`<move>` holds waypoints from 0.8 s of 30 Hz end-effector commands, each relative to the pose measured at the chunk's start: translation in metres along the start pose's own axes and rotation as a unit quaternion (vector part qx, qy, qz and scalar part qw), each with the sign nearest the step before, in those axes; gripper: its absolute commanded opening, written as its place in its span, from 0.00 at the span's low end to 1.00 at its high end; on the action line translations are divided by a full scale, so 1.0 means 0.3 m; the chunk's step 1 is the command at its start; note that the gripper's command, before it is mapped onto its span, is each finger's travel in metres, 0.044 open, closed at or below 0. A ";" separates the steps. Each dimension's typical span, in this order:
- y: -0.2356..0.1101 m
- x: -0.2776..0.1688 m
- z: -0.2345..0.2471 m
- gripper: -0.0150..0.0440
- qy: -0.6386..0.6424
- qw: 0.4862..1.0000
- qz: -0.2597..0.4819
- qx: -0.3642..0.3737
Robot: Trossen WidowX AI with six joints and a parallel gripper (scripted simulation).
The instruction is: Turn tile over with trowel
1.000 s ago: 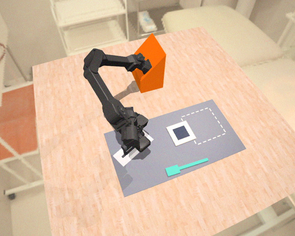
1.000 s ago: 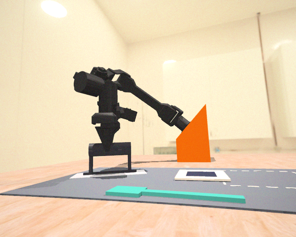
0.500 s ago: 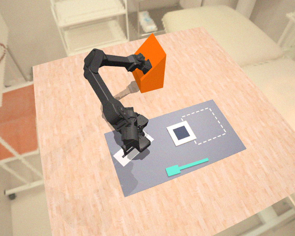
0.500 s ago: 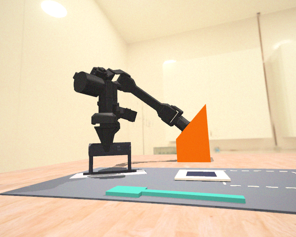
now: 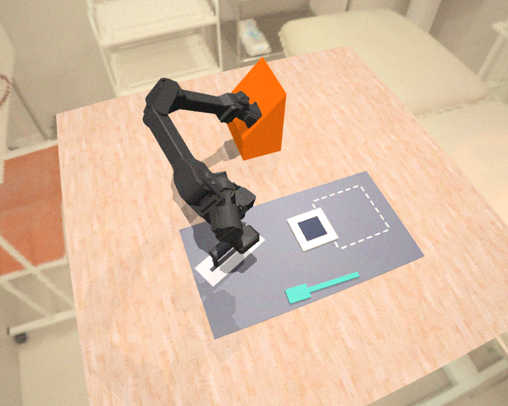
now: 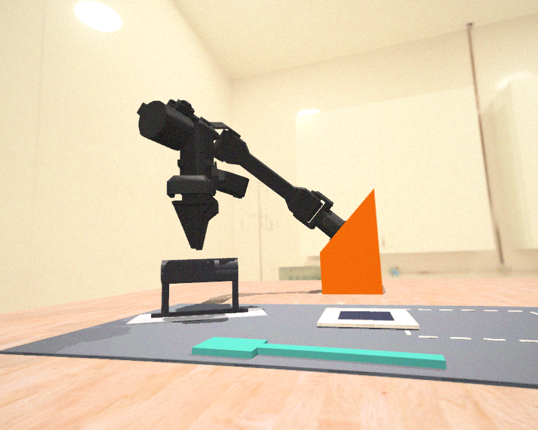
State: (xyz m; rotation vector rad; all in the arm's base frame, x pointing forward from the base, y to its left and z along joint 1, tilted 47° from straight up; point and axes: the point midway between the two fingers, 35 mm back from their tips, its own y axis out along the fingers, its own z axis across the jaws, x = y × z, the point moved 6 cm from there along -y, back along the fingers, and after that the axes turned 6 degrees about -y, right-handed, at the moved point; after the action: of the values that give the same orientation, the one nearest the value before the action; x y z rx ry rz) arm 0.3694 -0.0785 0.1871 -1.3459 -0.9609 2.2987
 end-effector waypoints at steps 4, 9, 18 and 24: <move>-0.051 -0.001 0.002 0.76 0.001 1.000 0.000 0.000; -0.048 0.000 0.004 0.76 0.015 1.000 -0.002 -0.004; -0.024 0.004 0.024 0.76 0.156 0.987 -0.032 -0.035; -0.008 0.006 0.037 0.76 0.253 0.964 -0.055 -0.054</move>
State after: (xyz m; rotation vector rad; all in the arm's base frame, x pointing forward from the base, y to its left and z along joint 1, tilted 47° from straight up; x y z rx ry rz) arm 0.3608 -0.0773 0.1932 -1.6931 -0.9655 1.8312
